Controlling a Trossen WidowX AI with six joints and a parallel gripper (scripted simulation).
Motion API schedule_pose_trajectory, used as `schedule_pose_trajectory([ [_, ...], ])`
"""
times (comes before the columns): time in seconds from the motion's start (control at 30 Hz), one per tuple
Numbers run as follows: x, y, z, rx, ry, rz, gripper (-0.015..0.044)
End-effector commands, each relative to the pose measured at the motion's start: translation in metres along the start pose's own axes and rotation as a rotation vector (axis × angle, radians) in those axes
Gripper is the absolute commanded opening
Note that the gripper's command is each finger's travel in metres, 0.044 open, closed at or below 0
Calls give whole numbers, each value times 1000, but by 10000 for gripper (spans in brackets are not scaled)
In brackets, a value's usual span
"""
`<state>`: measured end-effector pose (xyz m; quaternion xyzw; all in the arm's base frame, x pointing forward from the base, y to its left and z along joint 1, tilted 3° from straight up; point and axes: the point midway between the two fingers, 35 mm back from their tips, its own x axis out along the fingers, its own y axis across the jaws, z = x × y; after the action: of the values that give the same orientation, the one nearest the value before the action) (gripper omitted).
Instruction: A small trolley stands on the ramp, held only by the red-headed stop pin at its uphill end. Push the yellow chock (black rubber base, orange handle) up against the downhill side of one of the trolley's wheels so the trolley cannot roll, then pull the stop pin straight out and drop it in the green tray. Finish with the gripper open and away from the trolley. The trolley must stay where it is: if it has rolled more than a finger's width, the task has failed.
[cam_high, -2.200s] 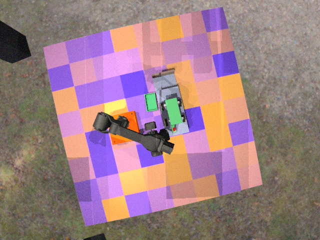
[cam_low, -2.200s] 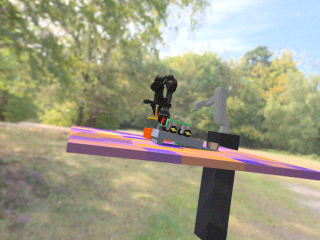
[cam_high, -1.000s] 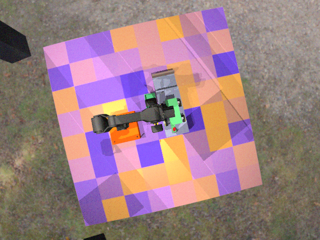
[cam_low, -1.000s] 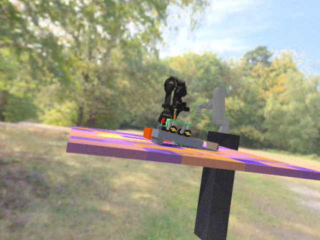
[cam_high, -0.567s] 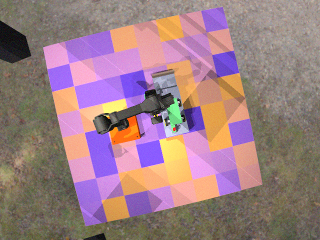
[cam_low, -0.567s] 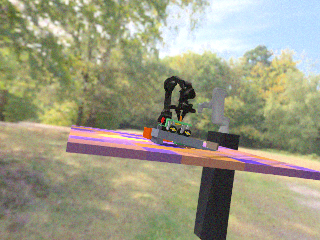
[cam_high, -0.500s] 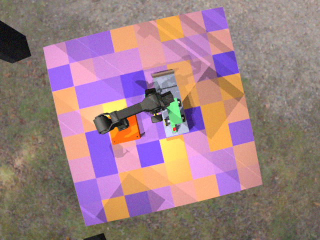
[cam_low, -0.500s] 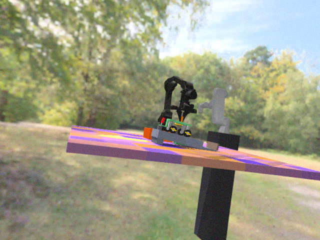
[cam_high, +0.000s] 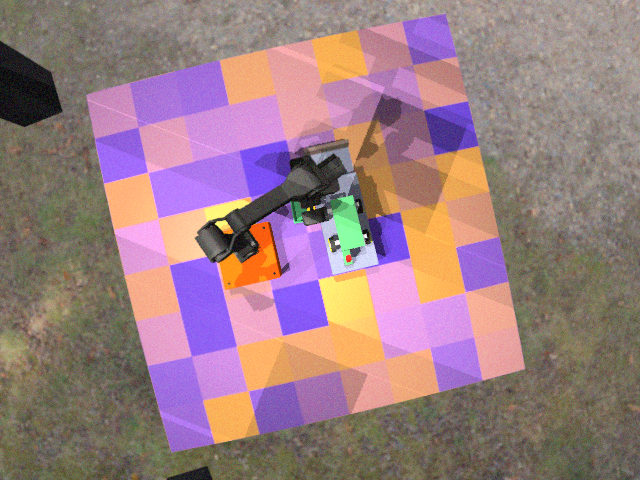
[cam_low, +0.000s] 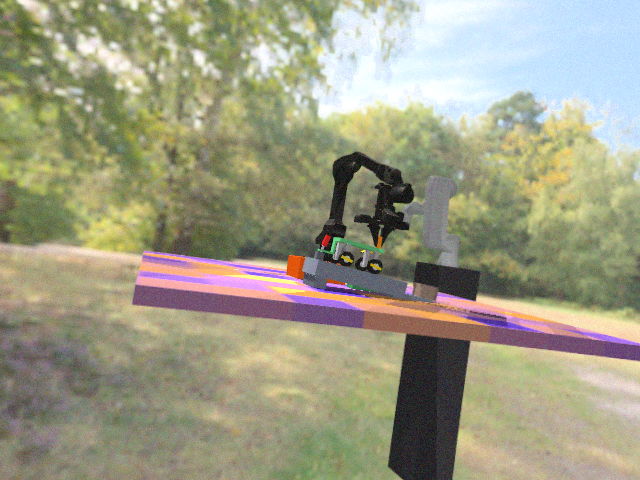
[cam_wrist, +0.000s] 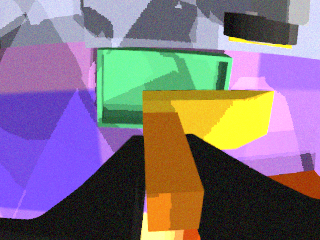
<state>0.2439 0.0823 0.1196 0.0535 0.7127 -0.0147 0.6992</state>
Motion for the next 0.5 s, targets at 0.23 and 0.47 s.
schedule_pose_trajectory([
  [0.23,0,39,10,5,-5,4,0],
  [0.47,0,44,10,6,-5,-100,0],
])
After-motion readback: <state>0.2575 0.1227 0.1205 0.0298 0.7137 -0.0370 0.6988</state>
